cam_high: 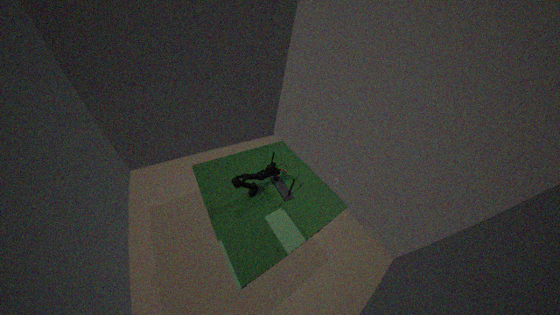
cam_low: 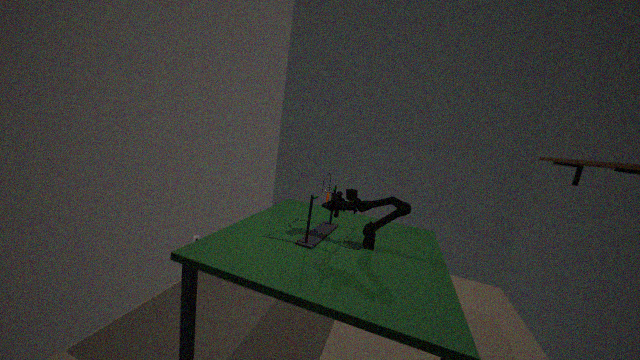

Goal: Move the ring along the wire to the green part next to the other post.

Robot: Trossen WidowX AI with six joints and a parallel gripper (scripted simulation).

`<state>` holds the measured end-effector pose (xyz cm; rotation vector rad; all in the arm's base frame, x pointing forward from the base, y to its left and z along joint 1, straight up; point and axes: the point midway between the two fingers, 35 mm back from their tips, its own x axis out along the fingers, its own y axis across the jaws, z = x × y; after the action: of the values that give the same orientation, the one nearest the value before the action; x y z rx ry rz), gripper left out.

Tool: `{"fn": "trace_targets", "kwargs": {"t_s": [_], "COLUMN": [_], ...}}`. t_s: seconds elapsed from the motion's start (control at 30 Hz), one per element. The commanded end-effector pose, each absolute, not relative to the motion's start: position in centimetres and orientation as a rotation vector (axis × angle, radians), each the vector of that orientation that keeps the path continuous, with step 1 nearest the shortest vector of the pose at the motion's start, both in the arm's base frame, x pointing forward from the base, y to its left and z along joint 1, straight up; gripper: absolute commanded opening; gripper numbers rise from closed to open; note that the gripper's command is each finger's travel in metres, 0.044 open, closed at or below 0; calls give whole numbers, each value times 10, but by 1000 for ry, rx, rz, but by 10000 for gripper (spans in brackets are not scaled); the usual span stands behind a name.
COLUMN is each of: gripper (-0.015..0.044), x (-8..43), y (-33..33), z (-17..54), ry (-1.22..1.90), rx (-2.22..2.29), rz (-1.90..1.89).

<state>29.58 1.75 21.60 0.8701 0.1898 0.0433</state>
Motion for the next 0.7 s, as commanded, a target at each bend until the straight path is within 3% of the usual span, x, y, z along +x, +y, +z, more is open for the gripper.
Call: {"fn": "trace_targets", "kwargs": {"t_s": [0.0,0.67], "gripper": [-150,-150], "x": [287,263], "y": [26,43], "z": [232,297], "ry": [240,380], "rx": [964,1367], "rz": [88,298]}}
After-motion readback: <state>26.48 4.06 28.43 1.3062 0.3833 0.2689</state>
